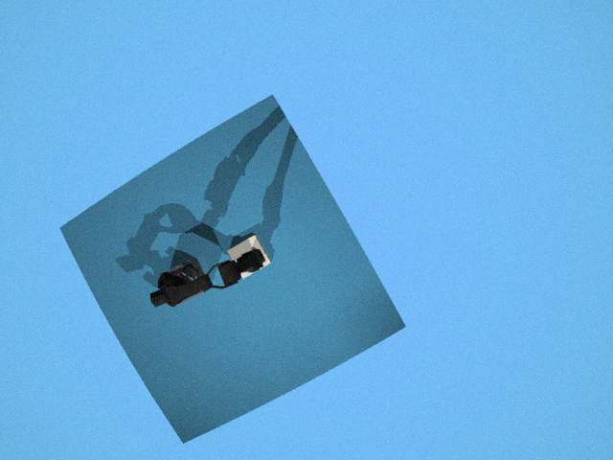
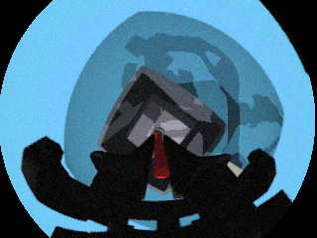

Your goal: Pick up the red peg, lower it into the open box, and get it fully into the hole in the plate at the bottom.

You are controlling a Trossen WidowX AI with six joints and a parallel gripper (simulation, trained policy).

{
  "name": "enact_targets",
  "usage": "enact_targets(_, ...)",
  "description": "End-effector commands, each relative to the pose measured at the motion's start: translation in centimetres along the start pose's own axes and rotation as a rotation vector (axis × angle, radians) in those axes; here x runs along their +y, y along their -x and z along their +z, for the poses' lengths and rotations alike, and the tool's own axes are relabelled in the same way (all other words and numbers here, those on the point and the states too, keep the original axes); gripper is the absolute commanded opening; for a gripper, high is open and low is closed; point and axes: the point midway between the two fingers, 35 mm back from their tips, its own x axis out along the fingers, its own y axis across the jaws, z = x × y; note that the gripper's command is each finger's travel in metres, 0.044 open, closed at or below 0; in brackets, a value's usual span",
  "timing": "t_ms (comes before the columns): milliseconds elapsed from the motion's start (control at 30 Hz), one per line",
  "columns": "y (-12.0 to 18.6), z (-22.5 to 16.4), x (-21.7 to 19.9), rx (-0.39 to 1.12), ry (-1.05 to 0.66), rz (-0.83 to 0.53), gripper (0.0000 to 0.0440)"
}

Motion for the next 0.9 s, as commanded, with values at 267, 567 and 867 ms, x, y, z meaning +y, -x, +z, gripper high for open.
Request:
enact_targets(267, -1.6, 1.6, 0.9, 0.009, 0.052, -0.030, 0.0189)
enact_targets(567, -1.9, 4.3, 2.4, -0.022, 0.069, -0.020, 0.0406)
enact_targets(867, -1.2, 7.6, 3.8, -0.100, 0.054, 0.023, 0.0440)
